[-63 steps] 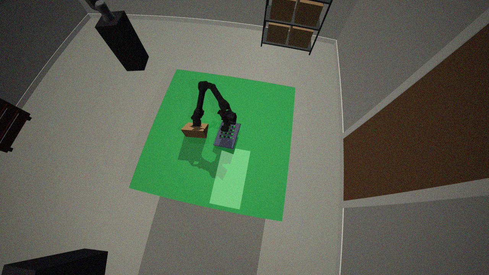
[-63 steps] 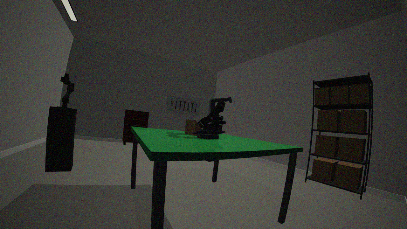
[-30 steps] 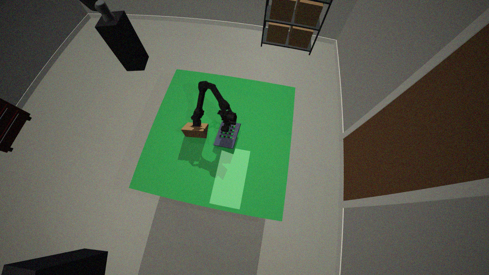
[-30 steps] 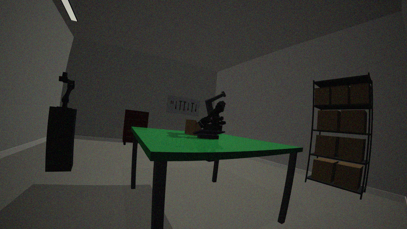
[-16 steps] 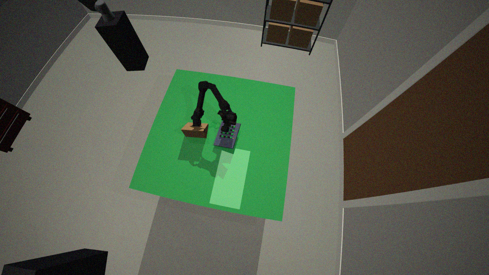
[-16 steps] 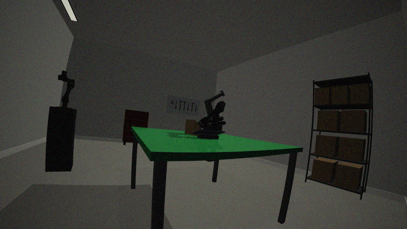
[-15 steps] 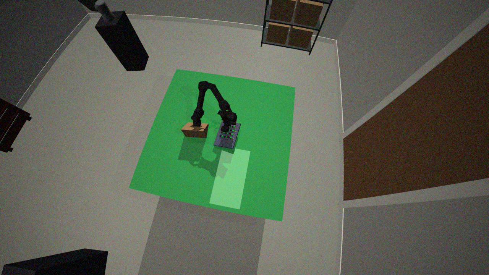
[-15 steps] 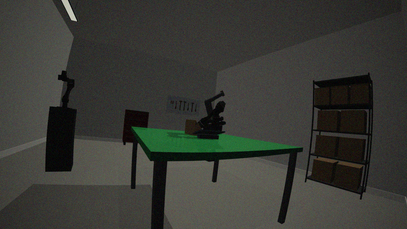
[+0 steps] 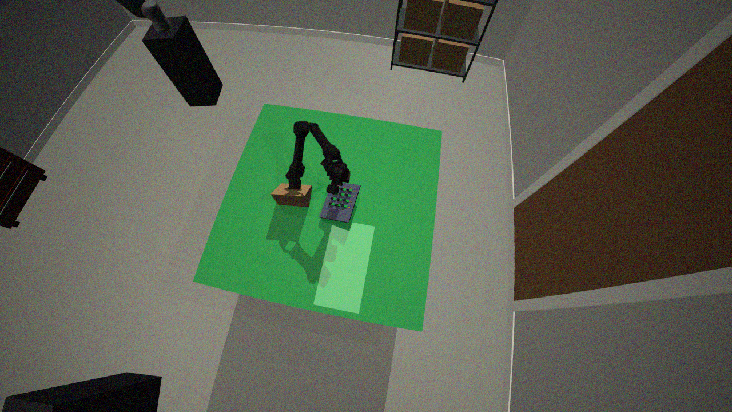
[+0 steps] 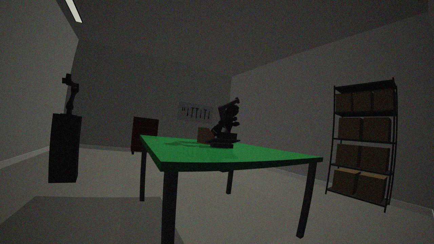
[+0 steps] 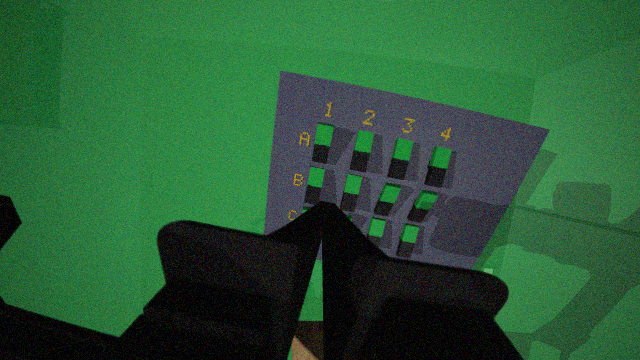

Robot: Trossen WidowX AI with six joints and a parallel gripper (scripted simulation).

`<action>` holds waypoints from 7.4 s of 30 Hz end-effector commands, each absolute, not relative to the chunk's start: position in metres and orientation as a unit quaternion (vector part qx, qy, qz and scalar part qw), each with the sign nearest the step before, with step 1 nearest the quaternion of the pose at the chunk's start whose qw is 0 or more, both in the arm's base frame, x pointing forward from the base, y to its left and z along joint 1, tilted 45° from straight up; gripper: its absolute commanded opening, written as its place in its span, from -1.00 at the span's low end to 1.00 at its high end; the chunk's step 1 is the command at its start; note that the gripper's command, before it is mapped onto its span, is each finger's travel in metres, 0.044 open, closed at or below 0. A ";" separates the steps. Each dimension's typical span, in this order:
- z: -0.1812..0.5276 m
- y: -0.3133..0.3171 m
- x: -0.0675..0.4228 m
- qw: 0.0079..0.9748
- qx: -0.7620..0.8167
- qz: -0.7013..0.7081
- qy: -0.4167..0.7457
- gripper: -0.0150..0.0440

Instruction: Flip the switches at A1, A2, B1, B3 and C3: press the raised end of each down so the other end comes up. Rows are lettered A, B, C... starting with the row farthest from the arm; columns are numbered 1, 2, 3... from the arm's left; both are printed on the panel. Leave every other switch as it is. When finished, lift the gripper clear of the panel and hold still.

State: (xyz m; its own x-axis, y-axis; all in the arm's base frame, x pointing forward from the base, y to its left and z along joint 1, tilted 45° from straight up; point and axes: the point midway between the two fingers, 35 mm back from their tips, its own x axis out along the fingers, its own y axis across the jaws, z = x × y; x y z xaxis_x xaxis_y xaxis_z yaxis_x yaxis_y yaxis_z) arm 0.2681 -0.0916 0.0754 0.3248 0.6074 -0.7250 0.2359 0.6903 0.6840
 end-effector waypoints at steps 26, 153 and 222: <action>-0.002 -0.098 0.267 0.710 0.376 0.130 0.581 -0.49; -0.011 -0.070 0.214 0.724 0.379 0.119 0.563 -0.49; 0.052 -0.118 0.244 0.717 0.377 0.124 0.573 -0.49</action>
